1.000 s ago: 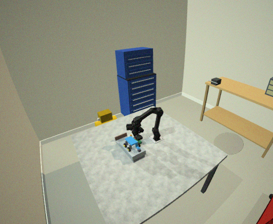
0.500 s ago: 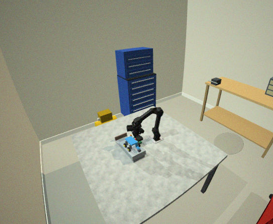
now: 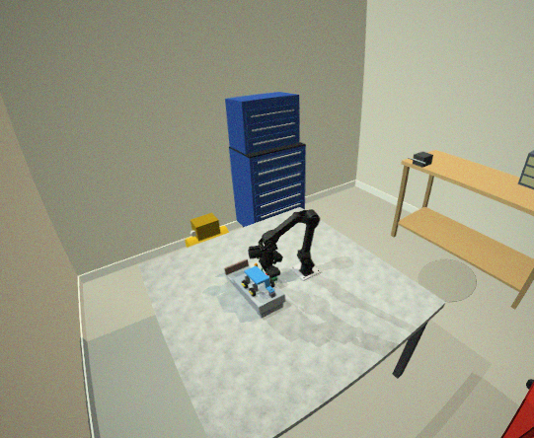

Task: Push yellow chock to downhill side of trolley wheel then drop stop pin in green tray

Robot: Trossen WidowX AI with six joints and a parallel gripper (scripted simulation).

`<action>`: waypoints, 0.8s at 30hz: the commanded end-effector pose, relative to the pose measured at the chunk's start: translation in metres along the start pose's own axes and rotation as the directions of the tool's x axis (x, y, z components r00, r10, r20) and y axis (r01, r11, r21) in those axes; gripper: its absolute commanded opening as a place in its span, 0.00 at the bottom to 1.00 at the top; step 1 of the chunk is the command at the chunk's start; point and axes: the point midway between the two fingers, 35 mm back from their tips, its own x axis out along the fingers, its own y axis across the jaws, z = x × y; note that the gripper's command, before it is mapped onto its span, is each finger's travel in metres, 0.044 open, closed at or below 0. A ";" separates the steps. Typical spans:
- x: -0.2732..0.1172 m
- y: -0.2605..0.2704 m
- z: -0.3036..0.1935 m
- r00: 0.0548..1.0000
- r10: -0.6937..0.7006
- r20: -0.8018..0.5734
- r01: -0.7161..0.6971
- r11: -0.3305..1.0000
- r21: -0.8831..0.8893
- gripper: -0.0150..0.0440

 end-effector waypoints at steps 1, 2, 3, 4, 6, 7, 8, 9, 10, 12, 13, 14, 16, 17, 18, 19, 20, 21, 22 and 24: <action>0.000 0.000 0.000 1.000 0.000 0.000 0.000 1.000 0.000 0.62; 0.000 0.000 0.000 1.000 0.000 0.000 0.000 1.000 0.000 0.67; 0.000 0.000 0.000 1.000 0.000 0.000 0.000 1.000 0.000 0.71; 0.000 0.000 0.000 1.000 0.000 0.000 0.000 1.000 0.000 0.75; 0.000 0.000 0.000 1.000 0.000 0.000 0.000 1.000 0.000 0.83; 0.000 0.000 0.000 1.000 0.000 0.000 0.000 1.000 0.000 0.83; 0.000 0.000 0.000 1.000 0.000 0.000 0.000 1.000 0.000 0.83; 0.000 0.000 0.000 1.000 0.000 0.000 0.000 1.000 0.000 0.83; 0.000 0.000 0.000 1.000 0.000 0.000 0.000 1.000 0.000 0.83; -0.003 0.000 0.000 1.000 0.001 0.001 -0.001 1.000 0.000 0.83; -0.006 0.001 0.000 1.000 0.001 0.002 -0.001 1.000 0.001 0.83; -0.011 0.002 0.000 1.000 0.002 0.003 -0.002 1.000 0.002 0.83; -0.020 0.002 0.003 1.000 0.004 0.006 -0.004 1.000 0.003 0.83; -0.023 0.003 0.004 1.000 0.004 0.006 -0.004 1.000 0.003 0.83; -0.024 0.003 0.004 1.000 0.004 0.006 -0.004 1.000 0.003 0.88; -0.026 0.003 0.004 1.000 0.004 0.006 -0.004 1.000 0.003 0.92; -0.029 0.003 0.004 1.000 0.004 0.006 -0.004 1.000 0.003 0.96; -0.033 0.004 0.005 1.000 0.004 0.006 -0.004 1.000 0.003 1.00; -0.036 0.004 0.005 1.000 0.004 0.006 -0.004 1.000 0.003 1.00; -0.039 0.004 0.005 1.000 0.004 0.006 -0.004 1.000 0.003 1.00</action>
